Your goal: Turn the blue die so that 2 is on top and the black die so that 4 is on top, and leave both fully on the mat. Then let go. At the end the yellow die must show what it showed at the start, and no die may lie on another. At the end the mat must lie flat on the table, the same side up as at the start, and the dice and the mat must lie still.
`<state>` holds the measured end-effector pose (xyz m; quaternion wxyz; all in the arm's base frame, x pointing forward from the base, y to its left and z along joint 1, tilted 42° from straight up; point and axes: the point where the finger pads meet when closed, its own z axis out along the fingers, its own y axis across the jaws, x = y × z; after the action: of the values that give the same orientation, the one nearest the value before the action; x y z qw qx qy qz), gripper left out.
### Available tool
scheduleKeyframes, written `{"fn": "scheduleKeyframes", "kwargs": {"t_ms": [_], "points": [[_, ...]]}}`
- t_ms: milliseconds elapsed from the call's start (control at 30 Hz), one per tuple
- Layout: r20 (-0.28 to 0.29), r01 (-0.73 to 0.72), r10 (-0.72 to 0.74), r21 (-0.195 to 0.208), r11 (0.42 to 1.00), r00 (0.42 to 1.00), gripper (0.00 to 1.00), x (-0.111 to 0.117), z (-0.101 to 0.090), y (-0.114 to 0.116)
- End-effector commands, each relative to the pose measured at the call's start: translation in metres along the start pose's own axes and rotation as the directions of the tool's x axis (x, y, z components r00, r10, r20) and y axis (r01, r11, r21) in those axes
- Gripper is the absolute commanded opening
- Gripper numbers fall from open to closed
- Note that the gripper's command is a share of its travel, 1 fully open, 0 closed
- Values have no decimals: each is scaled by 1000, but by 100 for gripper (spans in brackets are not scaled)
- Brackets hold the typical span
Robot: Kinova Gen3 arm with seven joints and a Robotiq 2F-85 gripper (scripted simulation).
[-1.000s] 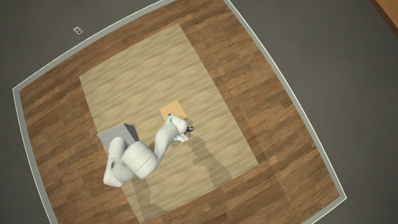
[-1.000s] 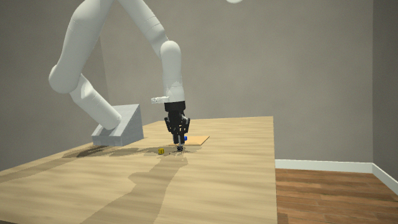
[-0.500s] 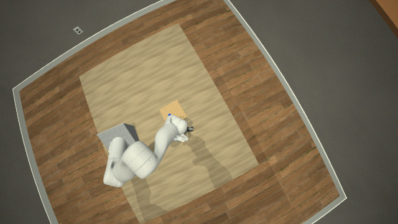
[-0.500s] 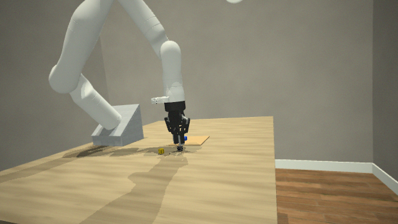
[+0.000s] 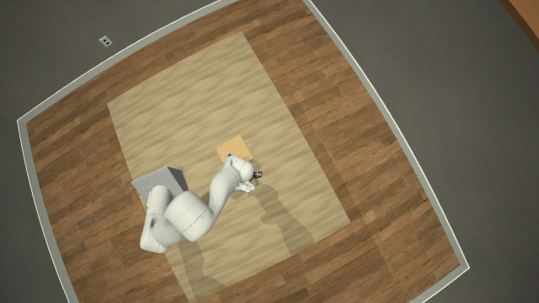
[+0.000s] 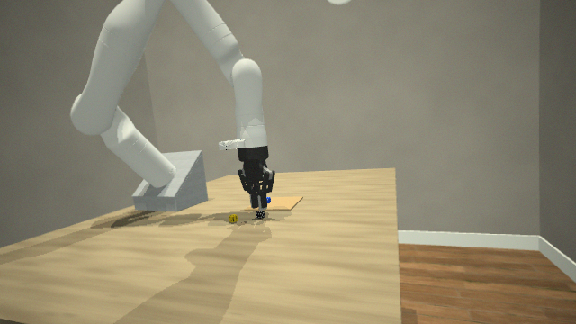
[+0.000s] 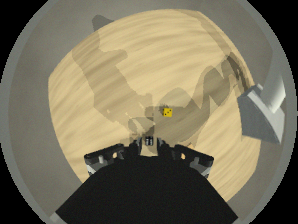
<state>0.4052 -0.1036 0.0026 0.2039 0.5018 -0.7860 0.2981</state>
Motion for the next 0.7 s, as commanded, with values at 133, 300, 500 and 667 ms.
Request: {"fn": "scheduleKeyframes", "kwargs": {"t_ms": [133, 300, 500, 667], "points": [[1, 0, 0, 1, 1000, 1000, 31, 0, 0, 0], [1, 0, 0, 1, 1000, 1000, 31, 0, 4, 0], [1, 0, 0, 1, 1000, 1000, 31, 0, 8, 0], [1, 0, 0, 1, 1000, 1000, 31, 0, 14, 0]]}}
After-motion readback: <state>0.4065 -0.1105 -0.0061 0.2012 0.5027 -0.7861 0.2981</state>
